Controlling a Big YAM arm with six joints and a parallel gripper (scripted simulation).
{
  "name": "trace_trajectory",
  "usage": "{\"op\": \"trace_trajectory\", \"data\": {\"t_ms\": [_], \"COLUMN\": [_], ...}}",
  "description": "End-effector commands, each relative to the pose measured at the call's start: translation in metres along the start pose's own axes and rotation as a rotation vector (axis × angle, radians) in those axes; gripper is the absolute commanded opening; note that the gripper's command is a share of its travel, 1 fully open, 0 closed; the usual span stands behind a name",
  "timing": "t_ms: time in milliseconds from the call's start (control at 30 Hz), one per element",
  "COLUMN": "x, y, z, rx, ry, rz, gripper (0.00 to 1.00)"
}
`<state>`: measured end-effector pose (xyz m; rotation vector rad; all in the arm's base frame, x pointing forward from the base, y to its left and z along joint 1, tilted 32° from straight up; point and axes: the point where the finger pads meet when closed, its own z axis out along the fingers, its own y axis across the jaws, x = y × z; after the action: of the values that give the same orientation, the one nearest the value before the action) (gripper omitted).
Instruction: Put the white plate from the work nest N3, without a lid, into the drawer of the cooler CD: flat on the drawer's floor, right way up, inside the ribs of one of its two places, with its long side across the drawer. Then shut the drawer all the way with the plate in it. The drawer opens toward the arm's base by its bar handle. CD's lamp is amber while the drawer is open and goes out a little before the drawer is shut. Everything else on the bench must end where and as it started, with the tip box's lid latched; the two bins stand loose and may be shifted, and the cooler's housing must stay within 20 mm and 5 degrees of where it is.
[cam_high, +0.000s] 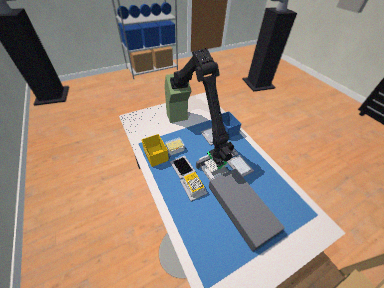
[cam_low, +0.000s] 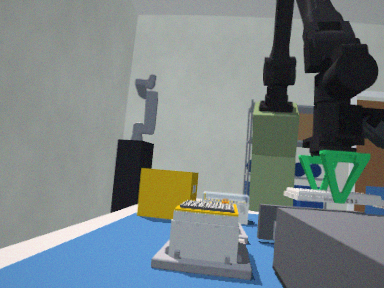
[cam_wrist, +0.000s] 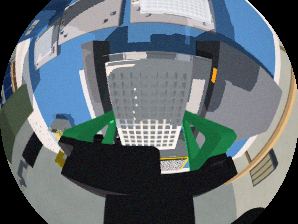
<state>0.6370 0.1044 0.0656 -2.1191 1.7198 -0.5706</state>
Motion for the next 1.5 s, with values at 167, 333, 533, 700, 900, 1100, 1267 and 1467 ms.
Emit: {"op": "trace_trajectory", "data": {"t_ms": [167, 333, 533, 700, 900, 1100, 1267, 1467], "x": [0.008, 0.006, 0.008, 0.006, 0.008, 0.006, 0.008, 0.007], "y": [-0.027, -0.027, -0.026, -0.027, -0.026, -0.026, -0.026, -0.025], "z": [0.007, 0.013, 0.019, 0.026, 0.034, 0.039, 0.046, 0.054], "rx": [0.050, 0.050, 0.049, 0.049, 0.048, 0.048, 0.047, 0.047], "ry": [0.003, 0.002, 0.003, 0.002, 0.003, 0.002, 0.003, 0.002], "rz": [-0.001, -0.004, -0.002, -0.003, -0.002, -0.004, -0.002, -0.003], "gripper": [0.00, 0.00, 0.00, 0.00, 0.00, 0.00, 0.00, 0.00]}}
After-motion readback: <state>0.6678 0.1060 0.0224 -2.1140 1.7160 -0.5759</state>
